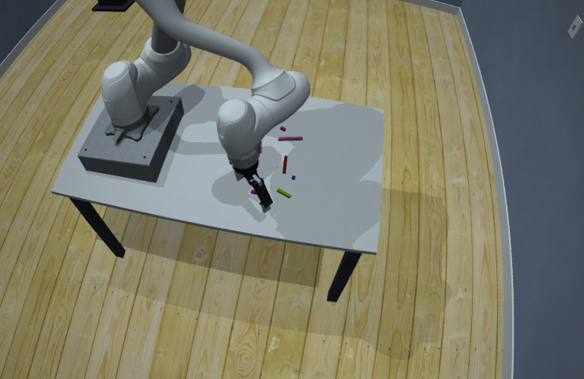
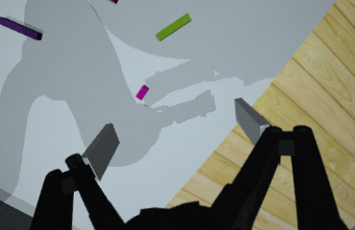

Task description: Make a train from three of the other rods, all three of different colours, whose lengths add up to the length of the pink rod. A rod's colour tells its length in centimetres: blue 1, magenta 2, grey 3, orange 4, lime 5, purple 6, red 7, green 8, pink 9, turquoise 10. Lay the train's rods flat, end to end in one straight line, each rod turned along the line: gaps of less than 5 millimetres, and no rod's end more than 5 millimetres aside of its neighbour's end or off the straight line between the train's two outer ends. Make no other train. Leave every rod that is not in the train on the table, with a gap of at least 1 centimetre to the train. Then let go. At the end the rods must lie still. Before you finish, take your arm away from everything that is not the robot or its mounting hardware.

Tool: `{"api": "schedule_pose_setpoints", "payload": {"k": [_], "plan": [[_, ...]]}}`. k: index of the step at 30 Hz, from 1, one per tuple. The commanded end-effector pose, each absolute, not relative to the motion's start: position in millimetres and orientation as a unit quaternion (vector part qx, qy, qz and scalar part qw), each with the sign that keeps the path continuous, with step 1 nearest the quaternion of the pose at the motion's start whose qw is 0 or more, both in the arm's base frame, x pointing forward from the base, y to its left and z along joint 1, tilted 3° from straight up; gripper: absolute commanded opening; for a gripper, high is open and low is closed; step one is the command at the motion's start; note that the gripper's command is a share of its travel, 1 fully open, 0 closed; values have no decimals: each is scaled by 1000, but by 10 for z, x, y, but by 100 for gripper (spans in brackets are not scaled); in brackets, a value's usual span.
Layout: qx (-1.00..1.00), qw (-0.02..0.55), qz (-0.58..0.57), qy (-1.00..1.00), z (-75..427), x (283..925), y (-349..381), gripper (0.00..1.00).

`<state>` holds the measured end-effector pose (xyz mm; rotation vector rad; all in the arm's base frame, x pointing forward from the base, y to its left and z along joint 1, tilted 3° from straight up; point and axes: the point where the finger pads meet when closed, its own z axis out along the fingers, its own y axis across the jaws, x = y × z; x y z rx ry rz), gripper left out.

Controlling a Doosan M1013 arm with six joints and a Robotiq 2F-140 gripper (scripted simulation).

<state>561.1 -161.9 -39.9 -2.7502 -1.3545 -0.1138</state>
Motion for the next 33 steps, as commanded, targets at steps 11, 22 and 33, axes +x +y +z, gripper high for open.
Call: {"api": "schedule_pose_setpoints", "payload": {"k": [11, 22, 33], "plan": [[-903, 24, 4, -429, -464, 5432, -1810, 100], [-903, 24, 4, -429, -464, 5432, -1810, 100], [-903, 24, 4, -429, -464, 5432, -1810, 100]]}}
